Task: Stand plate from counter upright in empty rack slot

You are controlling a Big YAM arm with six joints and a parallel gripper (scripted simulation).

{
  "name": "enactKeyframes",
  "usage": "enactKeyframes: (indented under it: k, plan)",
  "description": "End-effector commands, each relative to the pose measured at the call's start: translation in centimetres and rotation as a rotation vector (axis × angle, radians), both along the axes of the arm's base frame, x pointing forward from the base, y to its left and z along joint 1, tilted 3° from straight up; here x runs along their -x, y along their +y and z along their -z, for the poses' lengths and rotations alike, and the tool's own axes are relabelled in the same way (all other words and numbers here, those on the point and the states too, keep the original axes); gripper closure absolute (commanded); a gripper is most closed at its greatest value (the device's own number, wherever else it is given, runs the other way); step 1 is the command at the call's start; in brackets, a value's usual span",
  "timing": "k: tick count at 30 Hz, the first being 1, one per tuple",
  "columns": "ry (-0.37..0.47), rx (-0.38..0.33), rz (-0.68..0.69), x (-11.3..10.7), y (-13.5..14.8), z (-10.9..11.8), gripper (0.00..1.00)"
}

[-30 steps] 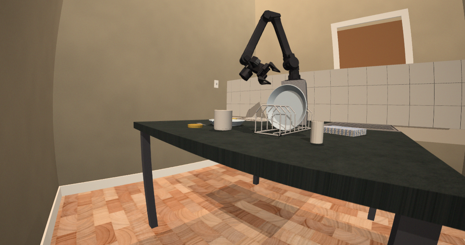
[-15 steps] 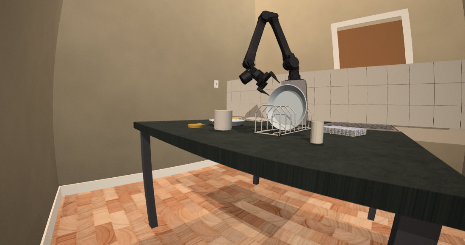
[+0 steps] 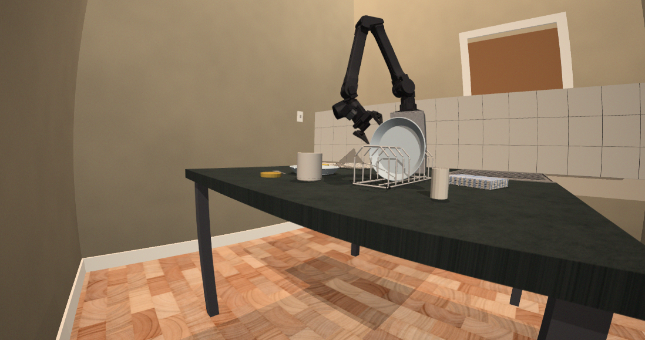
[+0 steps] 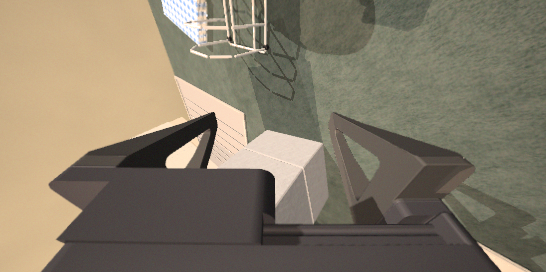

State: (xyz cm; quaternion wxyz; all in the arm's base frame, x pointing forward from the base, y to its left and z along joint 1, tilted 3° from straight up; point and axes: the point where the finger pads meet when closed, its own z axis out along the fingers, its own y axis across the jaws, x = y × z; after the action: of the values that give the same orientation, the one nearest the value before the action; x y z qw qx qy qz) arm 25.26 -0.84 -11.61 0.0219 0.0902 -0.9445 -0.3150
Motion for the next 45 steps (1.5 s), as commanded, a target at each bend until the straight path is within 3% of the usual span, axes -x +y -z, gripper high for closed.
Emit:
enactKeyframes:
  k: [1, 3, 9, 17, 21, 25, 27, 32, 35, 37, 38, 42, 44, 45]
  plan:
    - [0.075, 0.077, 0.151, -0.1, 0.0, 2.0, 0.00]
    - [0.075, 0.077, 0.151, -0.1, 0.0, 2.0, 0.00]
    - [0.099, 0.191, 0.349, -1.3, -1.2, 4.2, 0.00]
    - [0.102, 0.253, 0.498, -2.2, -2.0, 5.4, 0.00]
    - [0.096, 0.301, 0.656, -3.2, -2.8, 6.4, 0.00]
    - [0.096, 0.301, 0.656, -3.2, -2.8, 6.4, 0.00]
    - [0.083, 0.331, 0.819, -4.3, -3.6, 7.0, 0.00]
    - [0.074, 0.339, 0.901, -4.8, -4.0, 7.2, 0.00]
    - [0.053, 0.340, 1.065, -5.8, -4.7, 7.4, 0.00]
    - [0.053, 0.340, 1.065, -5.8, -4.7, 7.4, 0.00]
    - [0.041, 0.334, 1.144, -6.3, -5.1, 7.5, 0.00]
    - [0.041, 0.334, 1.144, -6.3, -5.1, 7.5, 0.00]
    - [0.016, 0.310, 1.297, -7.2, -5.7, 7.3, 0.00]
    - [0.016, 0.310, 1.297, -7.2, -5.7, 7.3, 0.00]
